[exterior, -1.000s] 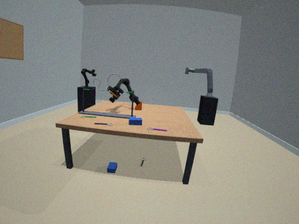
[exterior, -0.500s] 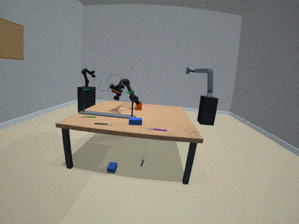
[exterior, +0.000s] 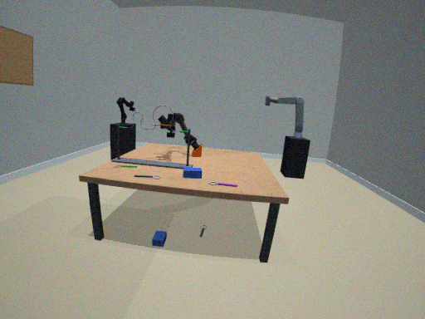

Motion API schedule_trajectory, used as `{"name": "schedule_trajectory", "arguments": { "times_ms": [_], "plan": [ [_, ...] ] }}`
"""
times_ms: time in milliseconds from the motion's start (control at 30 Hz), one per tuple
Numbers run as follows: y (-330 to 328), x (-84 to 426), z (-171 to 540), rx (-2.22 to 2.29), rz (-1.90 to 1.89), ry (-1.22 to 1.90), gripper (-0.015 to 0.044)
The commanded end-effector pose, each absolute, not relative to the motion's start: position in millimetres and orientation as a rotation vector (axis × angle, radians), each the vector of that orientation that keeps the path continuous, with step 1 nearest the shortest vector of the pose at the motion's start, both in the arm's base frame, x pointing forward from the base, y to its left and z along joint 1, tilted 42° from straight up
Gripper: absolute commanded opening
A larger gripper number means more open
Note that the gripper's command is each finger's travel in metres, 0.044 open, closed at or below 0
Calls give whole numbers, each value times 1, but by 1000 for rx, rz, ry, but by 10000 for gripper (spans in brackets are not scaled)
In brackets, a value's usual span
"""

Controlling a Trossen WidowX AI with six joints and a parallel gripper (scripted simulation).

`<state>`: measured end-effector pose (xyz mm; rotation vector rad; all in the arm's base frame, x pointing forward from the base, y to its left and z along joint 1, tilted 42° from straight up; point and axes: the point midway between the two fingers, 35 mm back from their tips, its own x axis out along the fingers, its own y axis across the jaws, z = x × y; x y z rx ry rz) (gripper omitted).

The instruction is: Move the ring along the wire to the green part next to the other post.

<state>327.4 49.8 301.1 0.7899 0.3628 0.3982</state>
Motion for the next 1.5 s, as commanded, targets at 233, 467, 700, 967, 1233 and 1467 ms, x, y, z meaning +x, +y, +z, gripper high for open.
{"name": "schedule_trajectory", "arguments": {
  "times_ms": [233, 467, 700, 967, 1233, 1467],
  "plan": [
    [75, 323, 334, 1048, 465, 338, -150],
    [83, 321, 353, 1165, 495, 325, -150],
    [88, 320, 369, 1240, 515, 316, -150],
    [90, 319, 377, 1247, 518, 317, -150],
    [90, 319, 379, 1196, 506, 325, -150],
    [89, 319, 377, 1123, 488, 335, -150]
  ]
}}
